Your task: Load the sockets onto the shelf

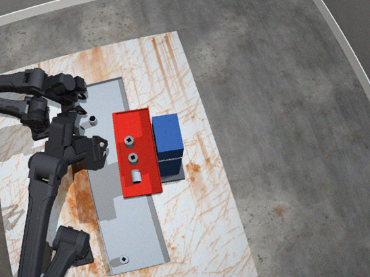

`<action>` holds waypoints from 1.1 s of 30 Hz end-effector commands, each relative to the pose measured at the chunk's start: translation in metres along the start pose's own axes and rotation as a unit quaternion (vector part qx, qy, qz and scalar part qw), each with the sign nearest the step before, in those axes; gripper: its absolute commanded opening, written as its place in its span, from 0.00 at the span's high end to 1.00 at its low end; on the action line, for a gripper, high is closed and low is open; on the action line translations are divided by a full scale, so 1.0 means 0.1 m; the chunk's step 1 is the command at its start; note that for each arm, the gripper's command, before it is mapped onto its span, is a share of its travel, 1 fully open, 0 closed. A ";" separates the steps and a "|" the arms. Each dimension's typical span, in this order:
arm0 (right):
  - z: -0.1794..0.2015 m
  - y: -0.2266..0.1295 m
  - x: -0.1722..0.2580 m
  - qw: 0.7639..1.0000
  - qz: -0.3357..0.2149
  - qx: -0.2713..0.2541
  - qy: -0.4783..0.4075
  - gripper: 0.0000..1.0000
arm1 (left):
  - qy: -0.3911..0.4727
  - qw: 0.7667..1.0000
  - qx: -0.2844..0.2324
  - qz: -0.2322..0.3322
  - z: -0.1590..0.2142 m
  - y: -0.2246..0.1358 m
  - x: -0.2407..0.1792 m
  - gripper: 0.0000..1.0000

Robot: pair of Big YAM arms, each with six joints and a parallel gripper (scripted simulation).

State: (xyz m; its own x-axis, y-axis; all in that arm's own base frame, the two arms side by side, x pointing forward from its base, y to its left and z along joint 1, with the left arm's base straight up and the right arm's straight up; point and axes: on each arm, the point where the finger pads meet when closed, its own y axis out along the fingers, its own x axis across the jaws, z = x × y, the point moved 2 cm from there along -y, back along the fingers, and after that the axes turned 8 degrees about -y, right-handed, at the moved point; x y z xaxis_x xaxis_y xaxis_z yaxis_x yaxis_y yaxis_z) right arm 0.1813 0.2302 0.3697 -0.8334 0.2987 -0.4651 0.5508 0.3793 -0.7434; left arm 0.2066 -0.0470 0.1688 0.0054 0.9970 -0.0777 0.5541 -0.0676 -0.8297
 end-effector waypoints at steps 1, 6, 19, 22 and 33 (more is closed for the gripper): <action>-0.14 -0.11 -0.03 0.993 -0.001 -0.049 -0.111 0.35 | -0.002 0.999 -0.030 0.009 -0.22 -0.12 -0.07 0.35; -0.33 -0.33 -0.04 0.979 -0.001 -0.102 -0.175 0.35 | -0.002 0.999 -0.030 0.009 -0.22 -0.12 -0.07 0.35; -0.26 -0.26 0.07 0.983 -0.021 -0.102 -0.149 0.35 | 0.040 0.999 -0.019 0.003 -0.16 -0.03 0.00 0.44; -0.10 -0.22 0.13 0.990 -0.021 -0.085 -0.107 0.35 | 0.091 0.996 -0.001 0.011 -0.05 0.11 0.05 0.44; 0.73 -0.32 0.14 0.989 0.054 -0.020 0.134 0.35 | 0.220 0.971 0.047 0.084 0.14 0.50 0.15 0.44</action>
State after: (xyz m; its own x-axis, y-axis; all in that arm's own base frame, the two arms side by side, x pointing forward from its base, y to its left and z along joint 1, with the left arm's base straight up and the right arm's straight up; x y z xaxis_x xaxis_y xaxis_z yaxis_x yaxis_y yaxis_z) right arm 0.1536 0.1680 0.3488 -0.7788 0.4047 -0.4792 0.6220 0.3996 -0.6734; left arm 0.2024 -0.0372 0.1026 0.3289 0.9436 -0.0380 0.4032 -0.1767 -0.8979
